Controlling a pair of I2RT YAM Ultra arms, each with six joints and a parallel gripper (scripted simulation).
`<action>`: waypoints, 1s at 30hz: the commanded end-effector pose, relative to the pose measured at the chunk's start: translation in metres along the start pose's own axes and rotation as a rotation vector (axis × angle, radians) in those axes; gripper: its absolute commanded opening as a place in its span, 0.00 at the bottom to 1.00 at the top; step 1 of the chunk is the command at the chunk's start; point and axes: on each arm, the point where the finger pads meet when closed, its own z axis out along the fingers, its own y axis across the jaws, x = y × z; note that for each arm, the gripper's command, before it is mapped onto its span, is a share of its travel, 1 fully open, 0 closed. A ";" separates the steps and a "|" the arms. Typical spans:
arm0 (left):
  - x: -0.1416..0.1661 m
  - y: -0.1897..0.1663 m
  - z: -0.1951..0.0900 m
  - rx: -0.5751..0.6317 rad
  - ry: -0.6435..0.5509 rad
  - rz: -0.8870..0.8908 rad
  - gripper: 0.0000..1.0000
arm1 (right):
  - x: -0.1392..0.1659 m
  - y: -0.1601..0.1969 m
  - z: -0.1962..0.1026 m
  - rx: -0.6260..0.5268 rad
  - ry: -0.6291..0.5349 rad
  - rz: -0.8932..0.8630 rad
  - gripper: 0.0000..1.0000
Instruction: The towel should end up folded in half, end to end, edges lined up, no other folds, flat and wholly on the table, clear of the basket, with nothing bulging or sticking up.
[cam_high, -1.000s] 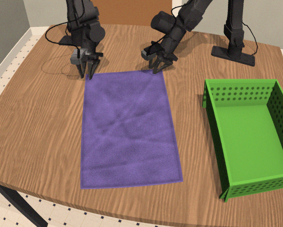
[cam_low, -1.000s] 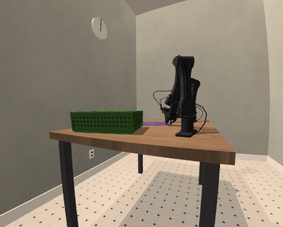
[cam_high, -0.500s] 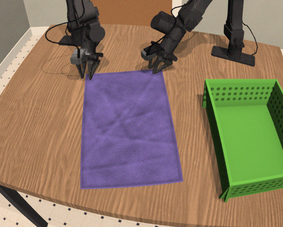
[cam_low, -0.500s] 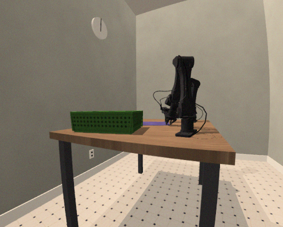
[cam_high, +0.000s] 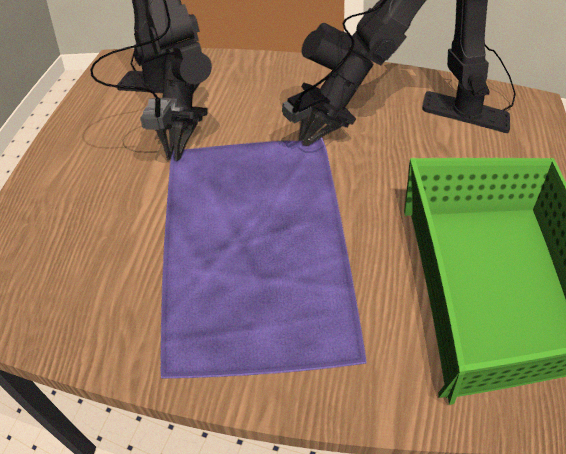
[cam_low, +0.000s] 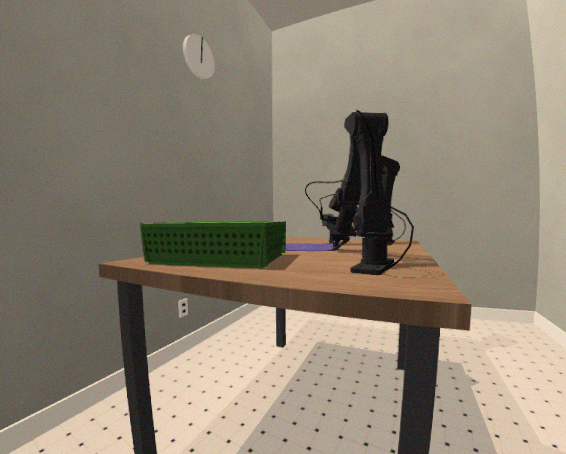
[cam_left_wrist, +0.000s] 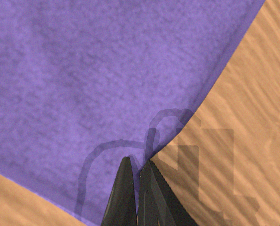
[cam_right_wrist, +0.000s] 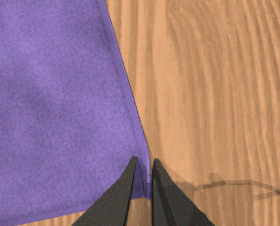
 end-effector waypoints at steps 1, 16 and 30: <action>0.008 0.006 0.005 -0.001 0.035 0.014 0.02 | 0.004 -0.002 0.006 0.022 -0.009 -0.005 0.05; -0.001 0.000 -0.006 0.006 -0.005 0.005 0.00 | 0.005 -0.002 -0.002 0.030 -0.014 -0.009 0.00; -0.037 0.026 -0.026 0.121 -0.060 -0.014 0.00 | -0.034 0.027 -0.016 -0.055 -0.006 0.017 0.00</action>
